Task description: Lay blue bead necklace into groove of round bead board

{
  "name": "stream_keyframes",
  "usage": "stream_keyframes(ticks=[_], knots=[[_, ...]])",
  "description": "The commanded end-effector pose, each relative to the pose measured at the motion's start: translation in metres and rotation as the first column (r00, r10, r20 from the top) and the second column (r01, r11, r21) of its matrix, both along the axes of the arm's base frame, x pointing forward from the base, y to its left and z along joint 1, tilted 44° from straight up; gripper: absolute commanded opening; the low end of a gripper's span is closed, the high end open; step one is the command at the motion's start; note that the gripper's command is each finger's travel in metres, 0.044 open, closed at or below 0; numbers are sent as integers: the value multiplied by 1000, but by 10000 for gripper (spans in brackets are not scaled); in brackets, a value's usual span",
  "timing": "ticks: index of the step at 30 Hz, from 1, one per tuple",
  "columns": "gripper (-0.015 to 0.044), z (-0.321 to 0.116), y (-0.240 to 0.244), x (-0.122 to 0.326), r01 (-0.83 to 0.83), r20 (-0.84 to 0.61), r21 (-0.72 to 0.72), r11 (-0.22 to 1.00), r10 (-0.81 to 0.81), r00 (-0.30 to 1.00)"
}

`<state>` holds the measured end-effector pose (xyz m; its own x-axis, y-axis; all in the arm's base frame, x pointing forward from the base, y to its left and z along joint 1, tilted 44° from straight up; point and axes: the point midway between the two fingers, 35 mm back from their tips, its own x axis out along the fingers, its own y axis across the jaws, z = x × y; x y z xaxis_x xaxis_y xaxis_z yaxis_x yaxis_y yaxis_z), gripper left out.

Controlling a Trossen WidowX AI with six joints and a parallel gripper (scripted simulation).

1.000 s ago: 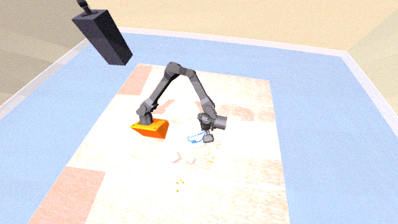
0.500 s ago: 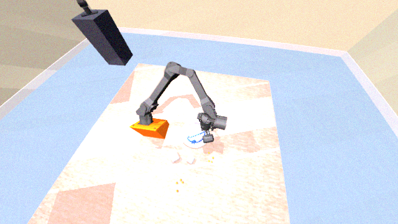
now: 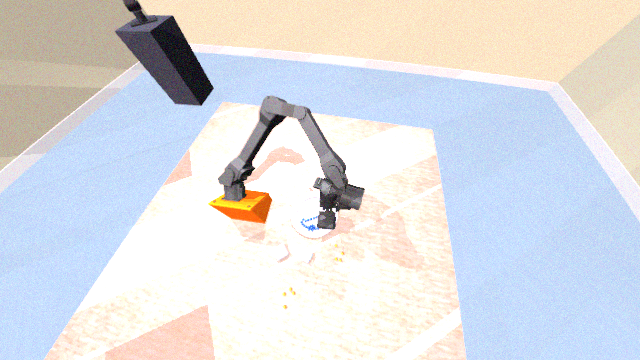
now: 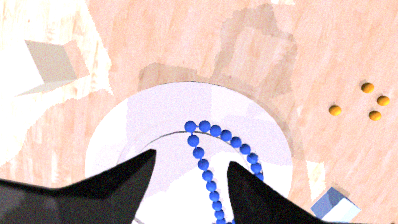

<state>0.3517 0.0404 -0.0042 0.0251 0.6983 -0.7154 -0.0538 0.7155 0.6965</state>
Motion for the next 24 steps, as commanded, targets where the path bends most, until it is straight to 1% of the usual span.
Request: stream_keyframes(ticks=[1,9,10,12,24], knots=[[120,3,-3,-1,30,-30,-3,1000,-30,999],[120,-8,8,0,30,-30,-2,1000,-30,999],[120,-1,2,2,26,-16,-2,1000,-26,1000],[120,-2,3,2,26,-16,-2,1000,-27,1000],[120,-15,15,2,29,-24,-2,1000,-29,999]])
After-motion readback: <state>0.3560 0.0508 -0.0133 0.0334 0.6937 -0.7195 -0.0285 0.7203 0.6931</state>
